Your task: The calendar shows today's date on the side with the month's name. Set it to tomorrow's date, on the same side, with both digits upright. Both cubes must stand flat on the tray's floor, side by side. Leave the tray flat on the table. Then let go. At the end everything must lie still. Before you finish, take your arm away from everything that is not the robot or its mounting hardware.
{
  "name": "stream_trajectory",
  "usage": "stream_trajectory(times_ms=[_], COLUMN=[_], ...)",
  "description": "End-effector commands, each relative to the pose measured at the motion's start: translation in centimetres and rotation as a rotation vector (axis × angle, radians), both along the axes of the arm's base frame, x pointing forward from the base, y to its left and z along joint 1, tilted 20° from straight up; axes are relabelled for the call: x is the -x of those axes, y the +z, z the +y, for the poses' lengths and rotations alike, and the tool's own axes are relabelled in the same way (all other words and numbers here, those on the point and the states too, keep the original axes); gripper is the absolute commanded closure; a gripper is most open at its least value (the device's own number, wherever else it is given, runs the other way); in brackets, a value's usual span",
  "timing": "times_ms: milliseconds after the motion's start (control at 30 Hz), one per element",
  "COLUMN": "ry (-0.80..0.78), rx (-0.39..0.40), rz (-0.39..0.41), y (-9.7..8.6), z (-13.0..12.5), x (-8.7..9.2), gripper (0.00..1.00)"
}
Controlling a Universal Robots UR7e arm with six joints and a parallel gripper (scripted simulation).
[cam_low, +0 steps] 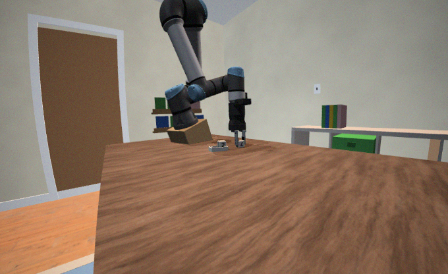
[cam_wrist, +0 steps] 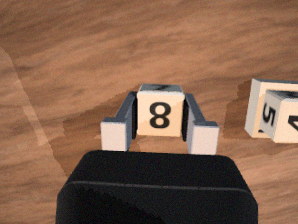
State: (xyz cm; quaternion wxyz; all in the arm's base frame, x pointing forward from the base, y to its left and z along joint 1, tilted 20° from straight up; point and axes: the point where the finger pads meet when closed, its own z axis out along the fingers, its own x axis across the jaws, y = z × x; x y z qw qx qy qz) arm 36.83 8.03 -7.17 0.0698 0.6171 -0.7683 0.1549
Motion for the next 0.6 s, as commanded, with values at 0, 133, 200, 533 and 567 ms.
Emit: stream_trajectory(times_ms=[0,133,200,533,567], ry=[-0.001,-0.001,-0.001,-0.002,-0.001], rx=[-0.001,-0.001,-0.001,-0.001,-0.001], rz=[-0.002,-0.001,-0.001,0.000,0.001], y=[0.07,-0.02,-0.02,-0.31,-0.33], z=[-0.04,-0.07,-0.07,-0.17,-0.17], x=[-0.12,-0.10,-0.10,-0.05,-0.05], gripper=[0.43,0.43,0.43,0.43,0.43])
